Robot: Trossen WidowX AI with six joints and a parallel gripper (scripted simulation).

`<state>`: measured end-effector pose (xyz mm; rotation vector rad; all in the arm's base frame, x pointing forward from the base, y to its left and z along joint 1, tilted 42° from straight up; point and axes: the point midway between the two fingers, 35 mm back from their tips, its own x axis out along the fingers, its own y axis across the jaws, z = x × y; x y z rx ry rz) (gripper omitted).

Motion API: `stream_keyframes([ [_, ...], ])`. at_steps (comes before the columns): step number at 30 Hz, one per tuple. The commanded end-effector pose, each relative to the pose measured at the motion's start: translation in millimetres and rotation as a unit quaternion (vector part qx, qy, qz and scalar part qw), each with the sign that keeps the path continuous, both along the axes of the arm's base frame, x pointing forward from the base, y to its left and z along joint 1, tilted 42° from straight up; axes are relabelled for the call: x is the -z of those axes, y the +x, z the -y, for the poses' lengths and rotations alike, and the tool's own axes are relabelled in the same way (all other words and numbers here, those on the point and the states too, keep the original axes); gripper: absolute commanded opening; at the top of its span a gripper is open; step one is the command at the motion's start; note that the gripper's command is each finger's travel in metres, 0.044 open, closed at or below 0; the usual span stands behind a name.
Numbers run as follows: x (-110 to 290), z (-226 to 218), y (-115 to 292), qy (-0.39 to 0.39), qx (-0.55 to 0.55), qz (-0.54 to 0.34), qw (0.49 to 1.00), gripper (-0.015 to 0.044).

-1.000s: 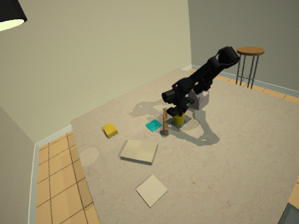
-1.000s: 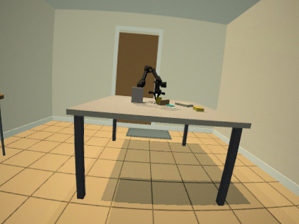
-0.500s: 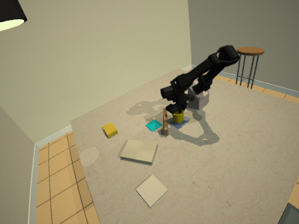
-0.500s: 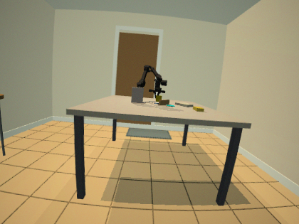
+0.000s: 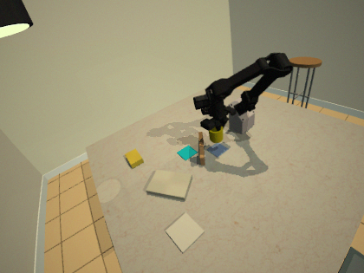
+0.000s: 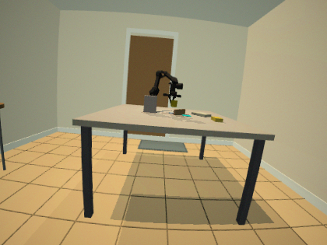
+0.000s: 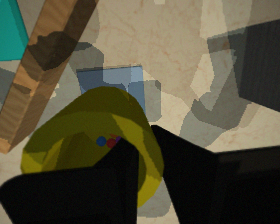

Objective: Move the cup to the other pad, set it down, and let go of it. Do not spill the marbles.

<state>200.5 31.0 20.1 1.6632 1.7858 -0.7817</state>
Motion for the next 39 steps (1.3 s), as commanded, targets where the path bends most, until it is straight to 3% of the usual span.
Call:
stream_keyframes([
  [1, -10, 9, 1, -0.002, -0.002, 0.008, 1.0, 0.0],
  [23, -7, 7, -2, 0.001, 0.0, 0.001, 1.0, 0.0],
  [39, 2, 18, 20, -0.001, -0.001, 0.006, 1.0, 0.0],
])
